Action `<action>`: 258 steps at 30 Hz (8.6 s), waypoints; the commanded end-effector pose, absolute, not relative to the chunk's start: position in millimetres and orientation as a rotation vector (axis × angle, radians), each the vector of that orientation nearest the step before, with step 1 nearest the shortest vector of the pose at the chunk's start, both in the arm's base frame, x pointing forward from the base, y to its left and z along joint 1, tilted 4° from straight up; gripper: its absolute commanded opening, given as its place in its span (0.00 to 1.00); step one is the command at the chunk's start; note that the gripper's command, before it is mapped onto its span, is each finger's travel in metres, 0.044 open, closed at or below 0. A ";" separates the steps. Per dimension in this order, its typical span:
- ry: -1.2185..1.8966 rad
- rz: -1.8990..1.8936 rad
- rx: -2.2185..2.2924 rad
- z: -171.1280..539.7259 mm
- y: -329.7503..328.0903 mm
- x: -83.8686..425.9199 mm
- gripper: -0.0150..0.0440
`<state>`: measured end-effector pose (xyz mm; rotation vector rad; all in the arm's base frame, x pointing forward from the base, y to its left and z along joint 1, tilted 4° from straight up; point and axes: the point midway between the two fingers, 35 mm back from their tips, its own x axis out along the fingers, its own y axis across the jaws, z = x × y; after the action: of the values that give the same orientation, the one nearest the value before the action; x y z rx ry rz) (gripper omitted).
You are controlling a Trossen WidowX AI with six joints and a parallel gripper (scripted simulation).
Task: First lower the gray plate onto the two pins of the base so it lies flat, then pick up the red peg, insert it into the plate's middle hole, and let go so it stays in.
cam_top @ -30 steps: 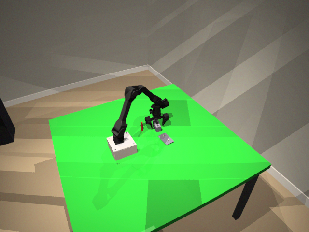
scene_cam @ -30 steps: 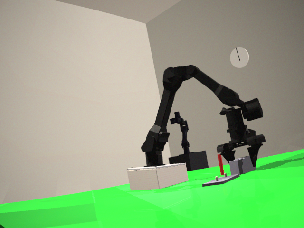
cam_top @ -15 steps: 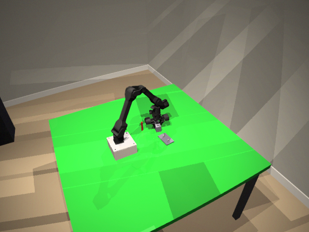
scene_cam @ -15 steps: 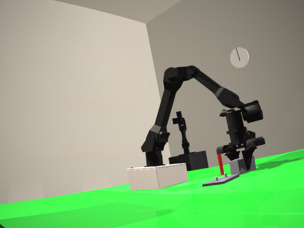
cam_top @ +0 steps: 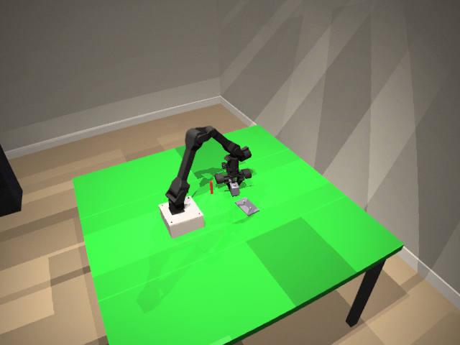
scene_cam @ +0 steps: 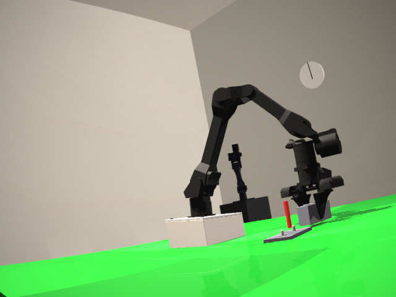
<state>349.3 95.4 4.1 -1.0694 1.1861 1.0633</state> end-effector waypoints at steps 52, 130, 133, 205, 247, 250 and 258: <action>1.174 1.057 -1.100 112.5 61.6 342.0 0.25; 1.051 1.244 -1.313 29.6 -55.0 351.8 0.25; 1.051 1.244 -1.313 25.1 -54.7 352.1 0.25; 1.177 1.056 -1.099 124.3 -37.4 341.4 1.00; 1.360 -0.763 0.918 122.8 119.7 227.1 1.00; 1.360 -0.763 0.918 122.8 119.7 227.1 1.00; 1.360 -0.763 0.918 105.6 122.5 227.8 1.00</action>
<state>230.5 122.2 120.7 0.9253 1.3562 -0.7427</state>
